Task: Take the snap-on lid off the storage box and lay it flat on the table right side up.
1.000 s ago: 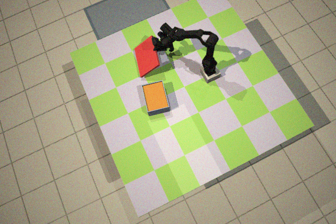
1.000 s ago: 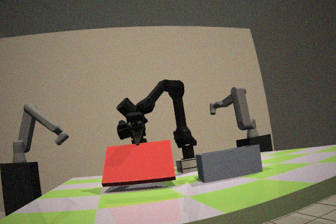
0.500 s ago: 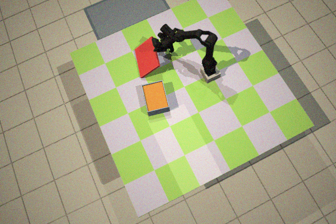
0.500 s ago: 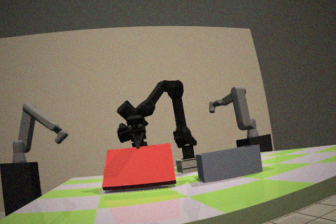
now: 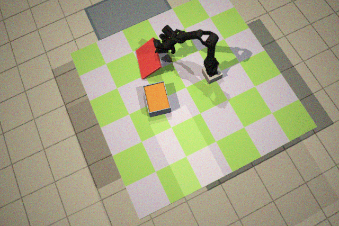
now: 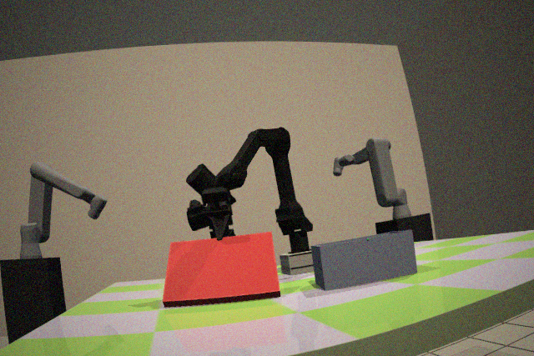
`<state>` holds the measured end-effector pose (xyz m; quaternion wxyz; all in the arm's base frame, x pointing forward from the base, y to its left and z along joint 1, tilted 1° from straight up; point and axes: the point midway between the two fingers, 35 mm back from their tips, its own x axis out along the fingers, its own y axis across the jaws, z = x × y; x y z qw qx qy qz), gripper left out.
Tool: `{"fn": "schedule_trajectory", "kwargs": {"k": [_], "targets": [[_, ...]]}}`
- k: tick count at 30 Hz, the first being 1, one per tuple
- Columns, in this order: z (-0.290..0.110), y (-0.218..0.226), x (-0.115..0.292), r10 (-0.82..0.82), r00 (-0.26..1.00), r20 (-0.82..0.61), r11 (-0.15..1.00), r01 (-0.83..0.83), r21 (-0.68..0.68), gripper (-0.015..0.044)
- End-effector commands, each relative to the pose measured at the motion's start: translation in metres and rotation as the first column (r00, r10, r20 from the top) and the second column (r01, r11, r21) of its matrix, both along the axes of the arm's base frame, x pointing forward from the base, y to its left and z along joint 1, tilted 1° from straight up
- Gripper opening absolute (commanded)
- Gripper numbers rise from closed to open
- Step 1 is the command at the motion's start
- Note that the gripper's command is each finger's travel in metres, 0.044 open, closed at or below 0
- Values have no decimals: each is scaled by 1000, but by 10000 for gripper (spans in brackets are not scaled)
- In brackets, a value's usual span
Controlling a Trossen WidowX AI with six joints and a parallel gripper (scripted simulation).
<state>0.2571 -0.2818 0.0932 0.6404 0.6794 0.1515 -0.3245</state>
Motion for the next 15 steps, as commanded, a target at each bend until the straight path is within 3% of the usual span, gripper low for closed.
{"fn": "schedule_trajectory", "kwargs": {"k": [1, 15], "targets": [[-3, 0, 1, 8, 1000, 6, 1000, -8, -5, 0], [-14, 0, 1, 8, 1000, 6, 1000, -8, -5, 0]]}}
